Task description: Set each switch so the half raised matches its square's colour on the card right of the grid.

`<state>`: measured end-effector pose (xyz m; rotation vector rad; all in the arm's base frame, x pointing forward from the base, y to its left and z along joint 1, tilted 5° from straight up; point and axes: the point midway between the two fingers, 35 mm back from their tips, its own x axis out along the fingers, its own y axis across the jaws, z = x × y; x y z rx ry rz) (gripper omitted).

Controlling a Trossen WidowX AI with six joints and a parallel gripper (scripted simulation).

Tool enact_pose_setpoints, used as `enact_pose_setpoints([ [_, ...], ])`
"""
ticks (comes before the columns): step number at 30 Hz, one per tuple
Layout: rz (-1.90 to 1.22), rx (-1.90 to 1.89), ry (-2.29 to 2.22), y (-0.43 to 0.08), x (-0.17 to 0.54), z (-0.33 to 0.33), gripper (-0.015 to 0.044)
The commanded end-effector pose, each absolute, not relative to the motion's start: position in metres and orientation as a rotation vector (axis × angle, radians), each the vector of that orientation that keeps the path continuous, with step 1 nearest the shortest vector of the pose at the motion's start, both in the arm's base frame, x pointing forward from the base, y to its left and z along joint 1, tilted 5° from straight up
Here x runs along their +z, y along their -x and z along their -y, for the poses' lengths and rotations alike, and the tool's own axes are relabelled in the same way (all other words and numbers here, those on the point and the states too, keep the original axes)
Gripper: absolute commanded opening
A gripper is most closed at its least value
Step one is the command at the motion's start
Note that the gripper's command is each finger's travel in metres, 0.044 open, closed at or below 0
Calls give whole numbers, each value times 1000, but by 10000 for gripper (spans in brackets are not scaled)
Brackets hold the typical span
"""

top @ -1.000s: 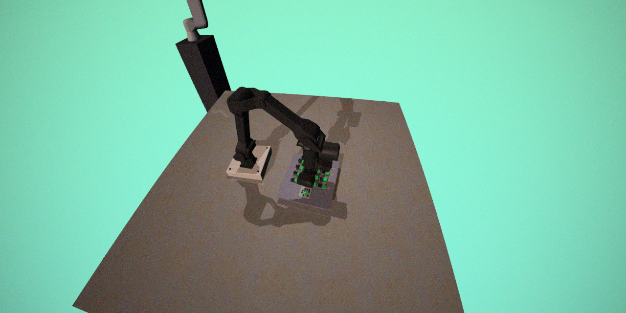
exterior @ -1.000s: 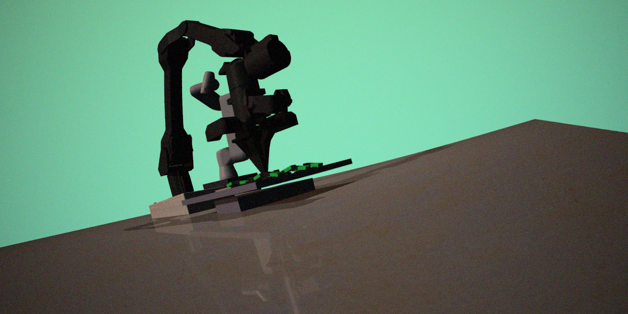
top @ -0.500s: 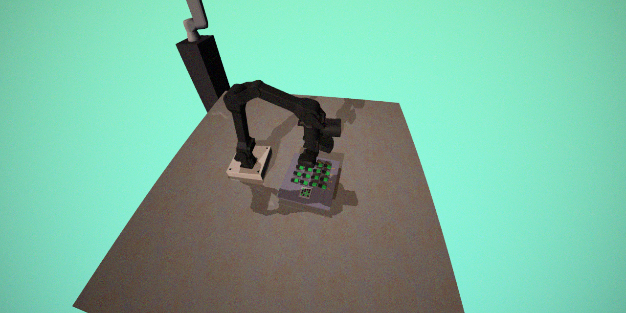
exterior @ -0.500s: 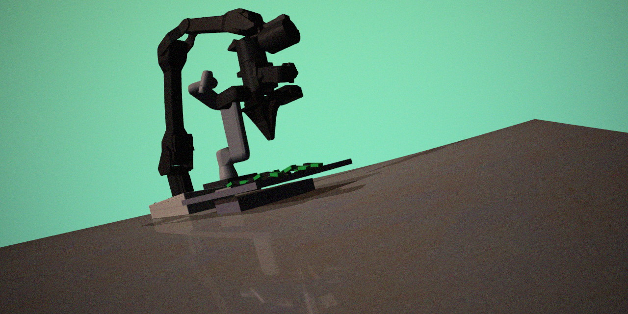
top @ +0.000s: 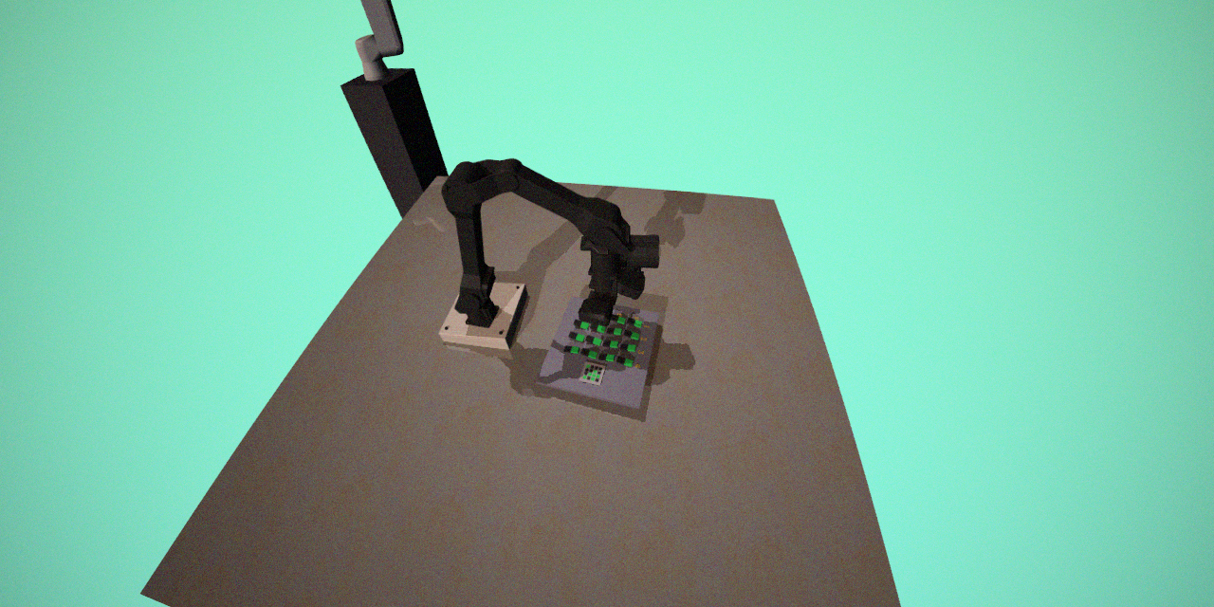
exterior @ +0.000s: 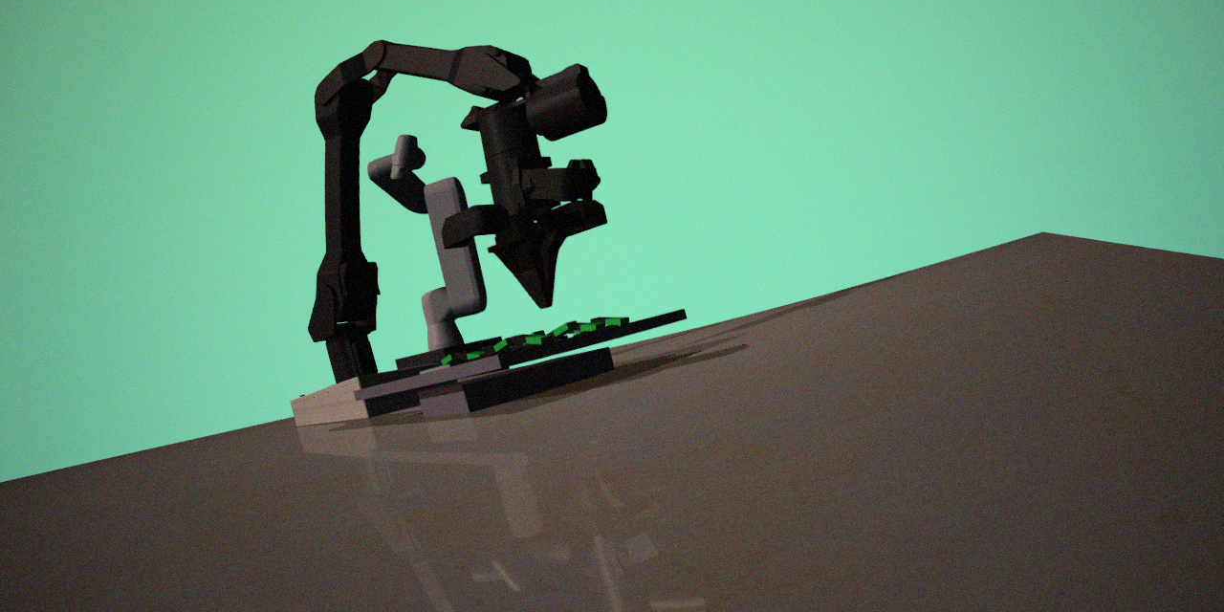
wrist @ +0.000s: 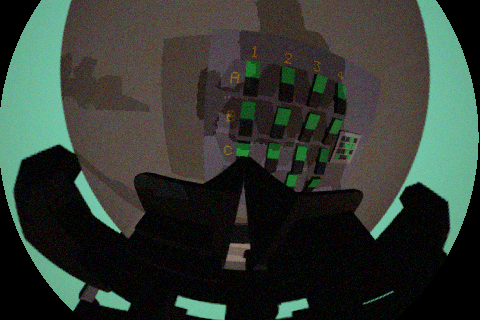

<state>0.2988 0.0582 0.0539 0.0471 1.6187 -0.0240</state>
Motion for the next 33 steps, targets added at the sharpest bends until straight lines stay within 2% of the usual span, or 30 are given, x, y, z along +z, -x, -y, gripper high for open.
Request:
enact_pose_setpoints([
  [1, -1617, -22, -55, -299, 46, -60, 0],
  [33, -1617, -22, -55, -298, 32, -60, 0],
])
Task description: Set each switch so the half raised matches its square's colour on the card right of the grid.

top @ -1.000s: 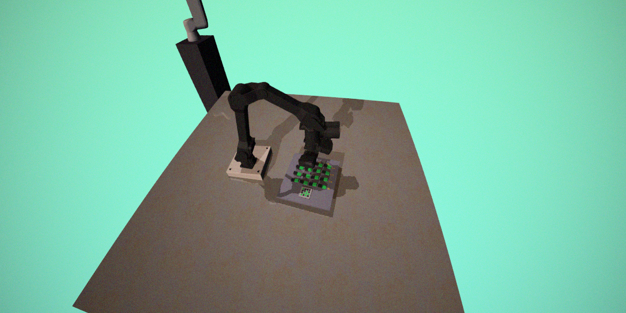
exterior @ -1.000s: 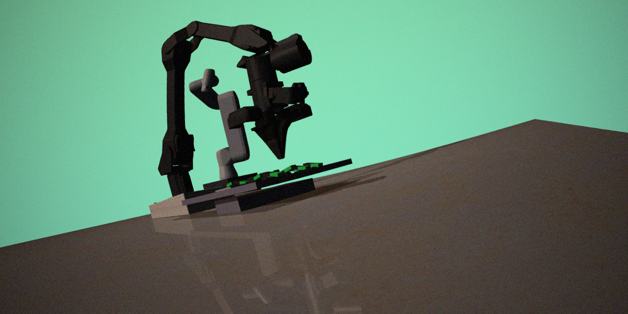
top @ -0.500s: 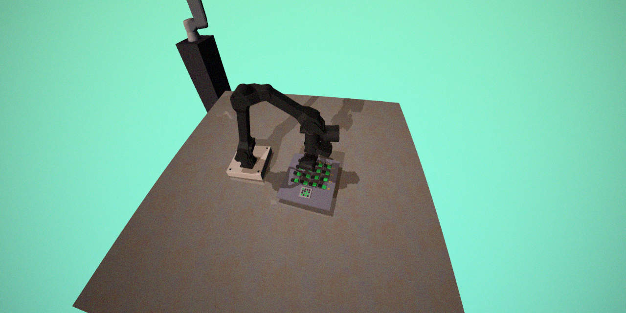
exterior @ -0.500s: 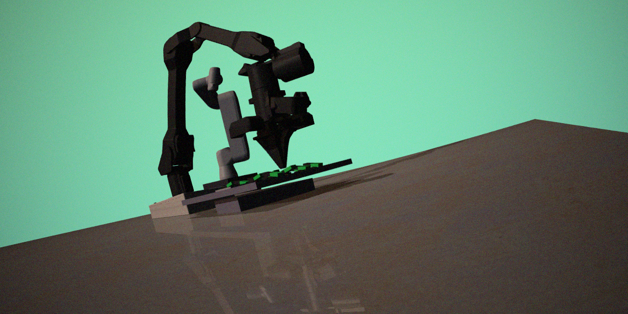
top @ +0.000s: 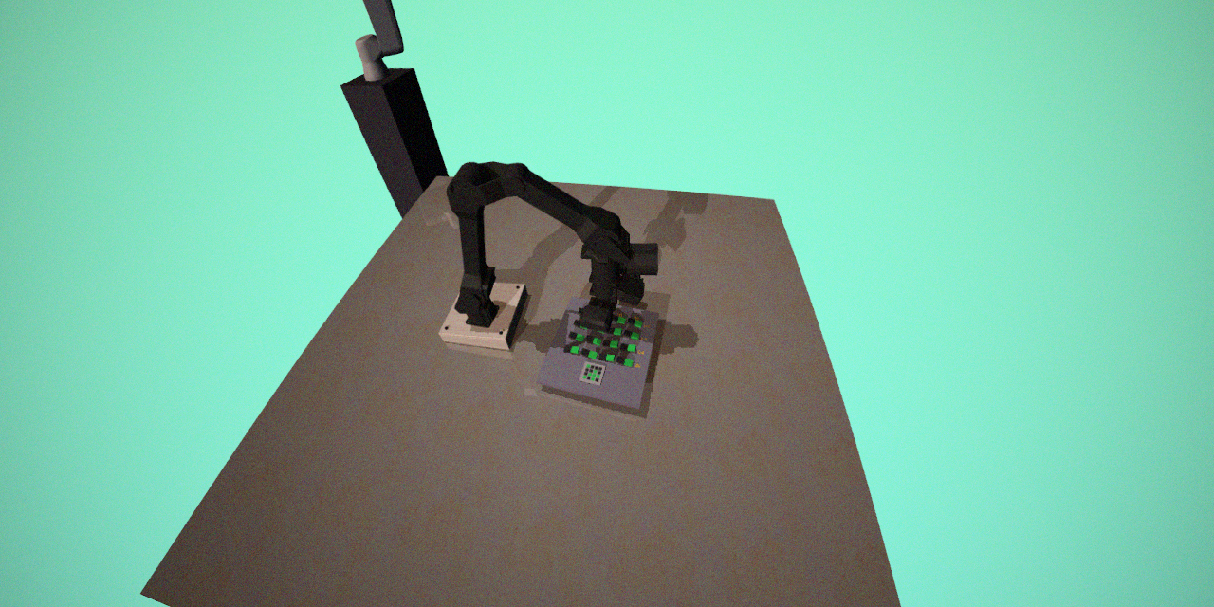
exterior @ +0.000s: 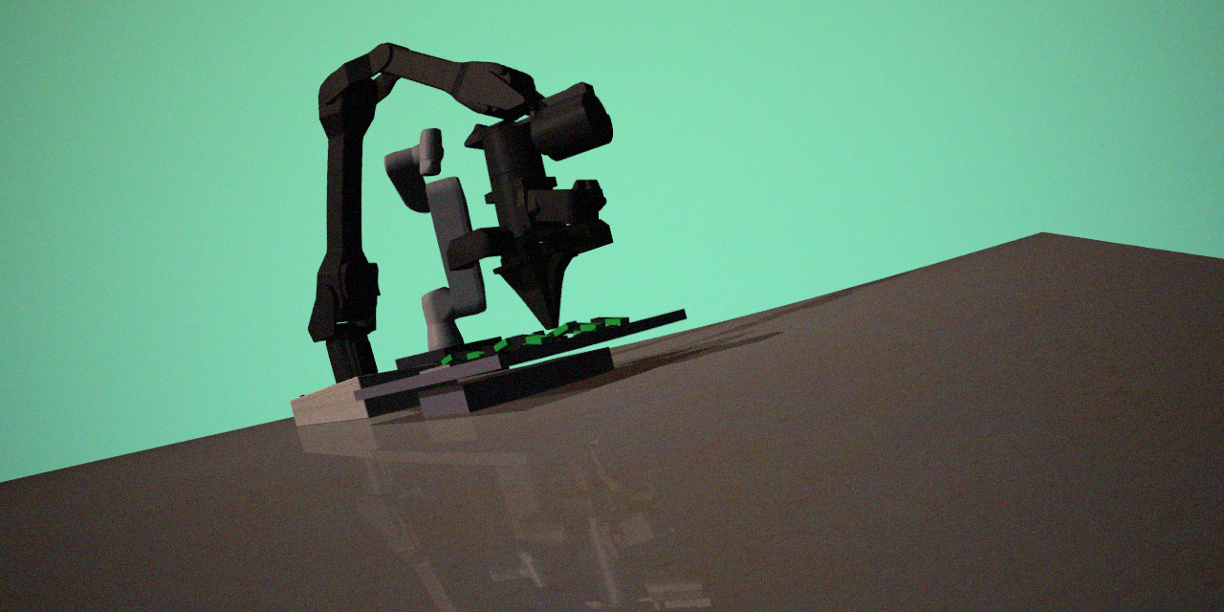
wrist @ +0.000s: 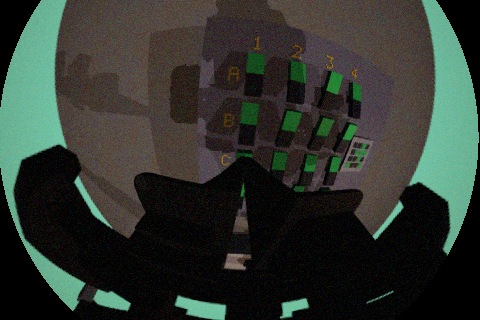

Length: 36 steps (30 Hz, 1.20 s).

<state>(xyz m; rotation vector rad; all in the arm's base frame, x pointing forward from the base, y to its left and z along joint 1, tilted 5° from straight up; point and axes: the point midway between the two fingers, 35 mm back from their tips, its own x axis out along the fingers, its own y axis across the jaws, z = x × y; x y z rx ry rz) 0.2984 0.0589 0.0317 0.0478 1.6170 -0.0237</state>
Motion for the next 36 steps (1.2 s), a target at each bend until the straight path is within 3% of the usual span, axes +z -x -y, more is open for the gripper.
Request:
enact_pose_setpoints([
  [1, -1617, -22, -55, -298, 31, -60, 0],
  [36, -1617, -22, -55, -298, 27, -60, 0],
])
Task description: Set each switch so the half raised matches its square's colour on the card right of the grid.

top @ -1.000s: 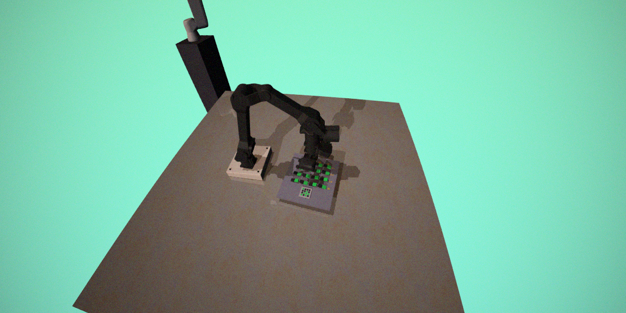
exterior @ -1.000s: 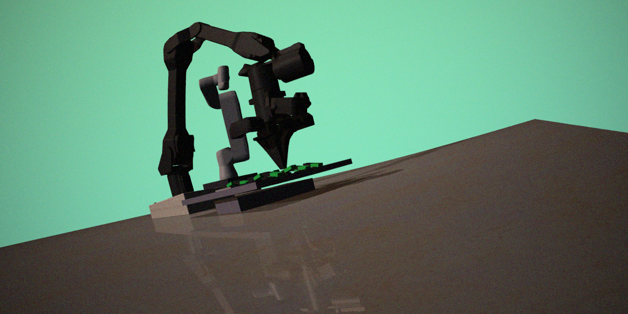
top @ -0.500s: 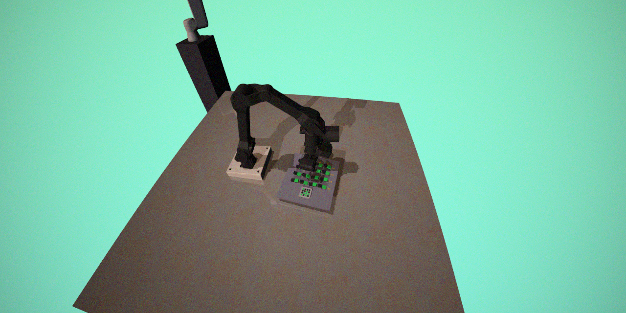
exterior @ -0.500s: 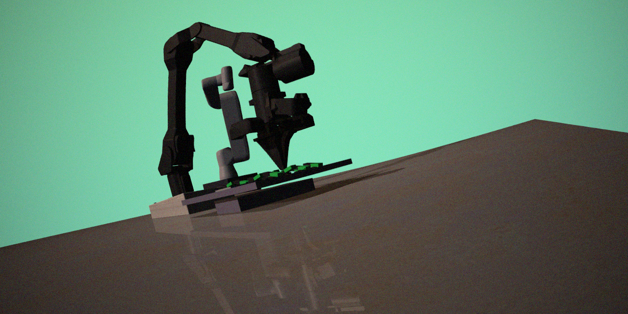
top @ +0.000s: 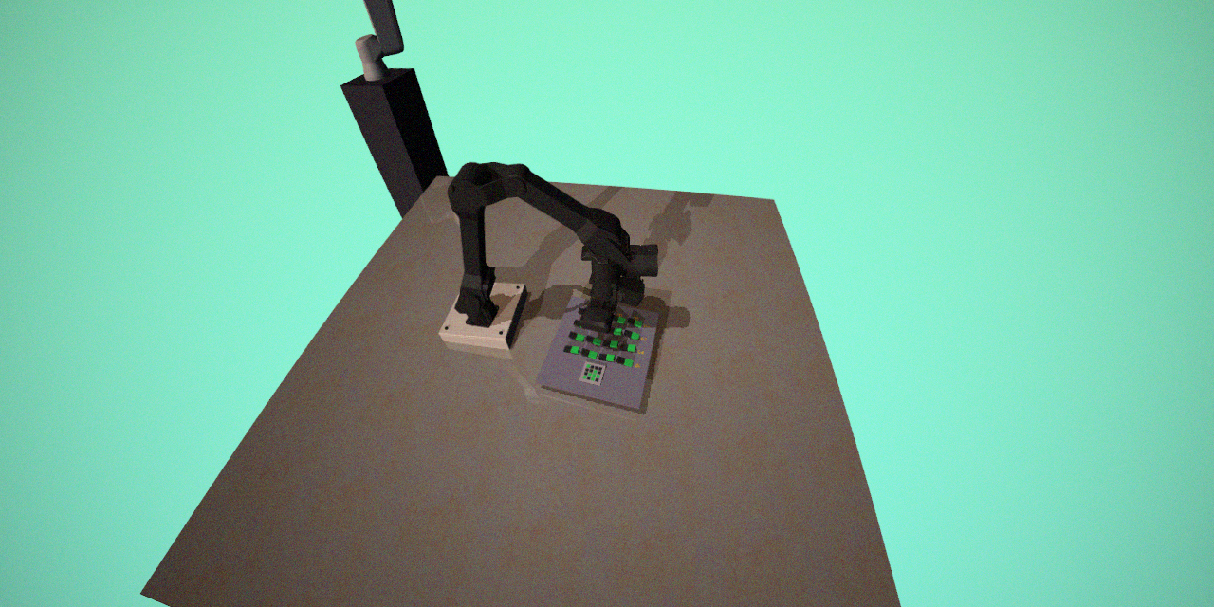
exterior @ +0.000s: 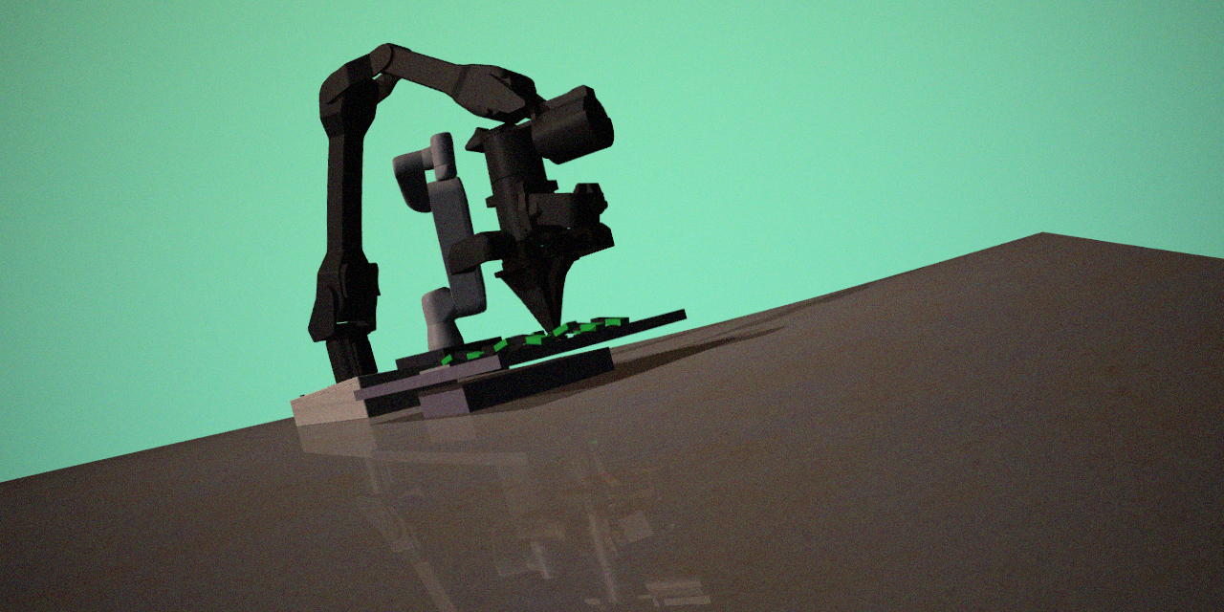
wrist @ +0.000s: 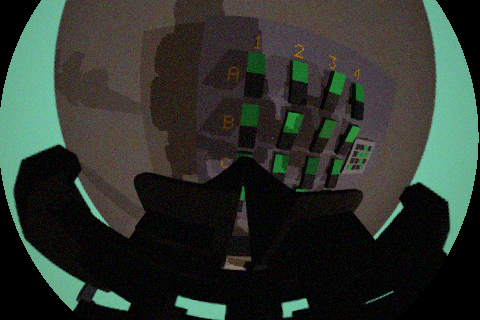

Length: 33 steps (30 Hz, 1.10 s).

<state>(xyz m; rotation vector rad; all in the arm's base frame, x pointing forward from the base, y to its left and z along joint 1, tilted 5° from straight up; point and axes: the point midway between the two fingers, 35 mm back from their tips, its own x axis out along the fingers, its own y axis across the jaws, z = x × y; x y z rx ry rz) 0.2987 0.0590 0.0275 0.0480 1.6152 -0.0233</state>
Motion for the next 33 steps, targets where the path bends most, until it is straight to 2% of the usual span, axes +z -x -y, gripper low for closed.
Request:
enact_pose_setpoints([
  [1, -1617, -22, -55, -298, 27, -60, 0],
  [10, -1615, -23, -48, -299, 30, -59, 0],
  [15, -1591, -22, -54, -299, 91, -59, 0],
  [20, -1591, -23, -54, -299, 91, -56, 0],
  [26, -1592, -28, -50, -278, 90, 9, 0],
  [33, -1580, -28, -49, -277, 72, 11, 0],
])
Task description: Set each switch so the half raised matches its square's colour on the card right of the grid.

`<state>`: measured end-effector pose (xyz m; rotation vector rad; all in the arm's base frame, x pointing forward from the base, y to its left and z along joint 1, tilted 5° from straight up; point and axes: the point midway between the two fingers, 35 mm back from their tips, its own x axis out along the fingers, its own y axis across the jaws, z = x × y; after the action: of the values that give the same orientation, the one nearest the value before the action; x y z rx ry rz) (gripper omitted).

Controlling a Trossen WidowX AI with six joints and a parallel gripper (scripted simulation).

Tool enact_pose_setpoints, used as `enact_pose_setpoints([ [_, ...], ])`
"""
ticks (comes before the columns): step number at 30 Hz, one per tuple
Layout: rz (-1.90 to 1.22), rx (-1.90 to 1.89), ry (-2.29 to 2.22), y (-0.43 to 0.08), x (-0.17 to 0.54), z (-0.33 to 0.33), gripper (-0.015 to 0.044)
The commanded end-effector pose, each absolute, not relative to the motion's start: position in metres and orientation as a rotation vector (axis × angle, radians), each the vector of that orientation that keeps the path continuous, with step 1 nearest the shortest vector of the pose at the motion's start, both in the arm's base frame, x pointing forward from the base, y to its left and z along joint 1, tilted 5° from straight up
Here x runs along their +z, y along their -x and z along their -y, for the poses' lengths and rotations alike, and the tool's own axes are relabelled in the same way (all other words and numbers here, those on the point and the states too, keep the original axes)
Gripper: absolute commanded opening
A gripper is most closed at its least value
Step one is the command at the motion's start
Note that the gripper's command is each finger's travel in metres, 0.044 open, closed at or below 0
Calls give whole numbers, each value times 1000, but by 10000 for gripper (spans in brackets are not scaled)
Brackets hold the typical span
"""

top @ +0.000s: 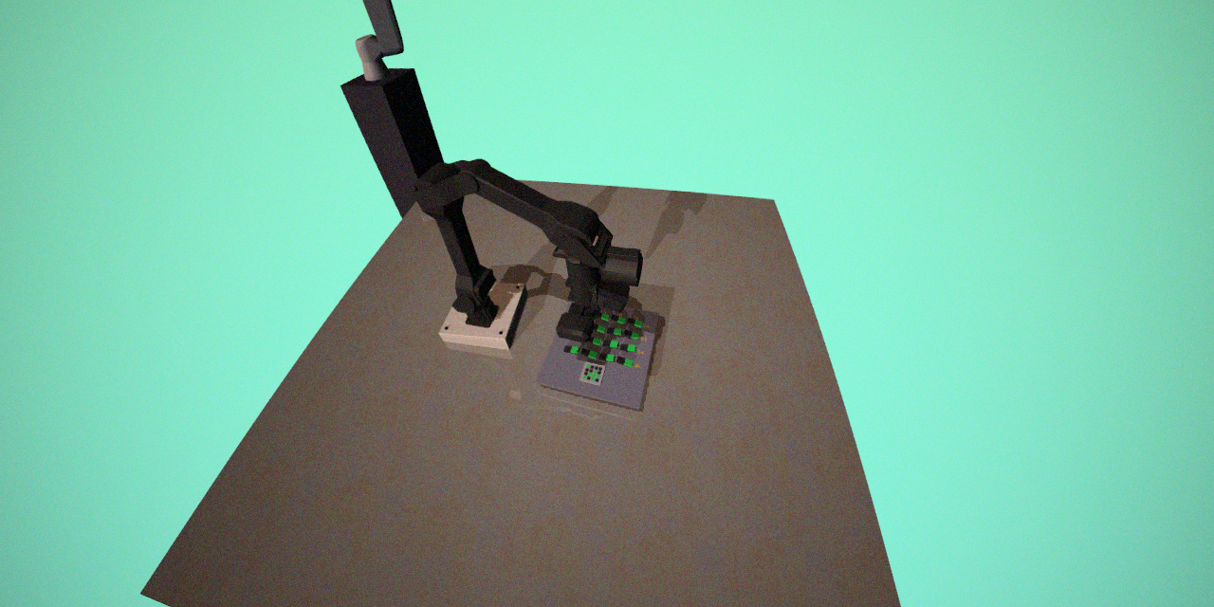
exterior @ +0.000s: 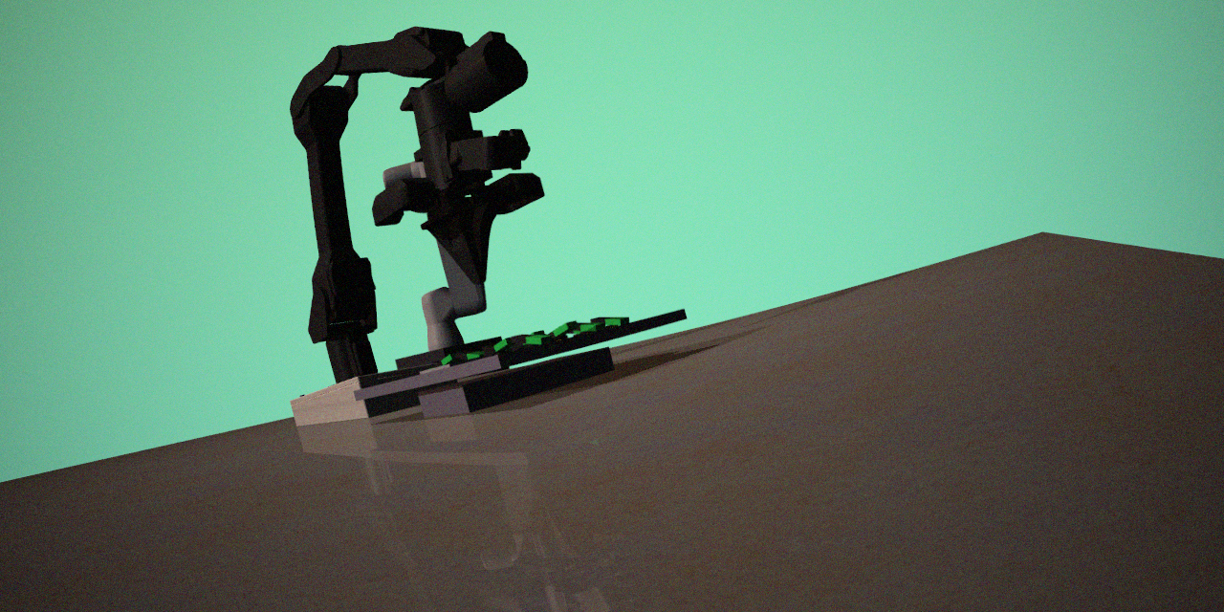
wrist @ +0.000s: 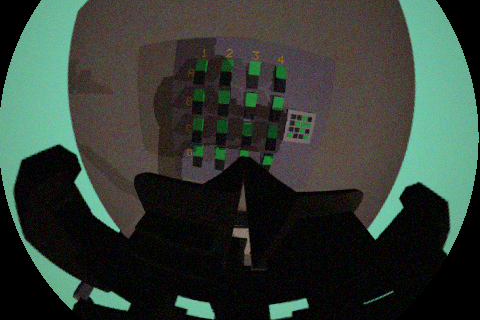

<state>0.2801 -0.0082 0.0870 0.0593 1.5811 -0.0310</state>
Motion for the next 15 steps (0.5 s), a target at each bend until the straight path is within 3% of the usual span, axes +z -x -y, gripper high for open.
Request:
enact_pose_setpoints([
  [1, -1572, -28, -49, -276, 62, 10, 0],
  [15, -1567, -28, -49, -275, 43, 10, 0],
])
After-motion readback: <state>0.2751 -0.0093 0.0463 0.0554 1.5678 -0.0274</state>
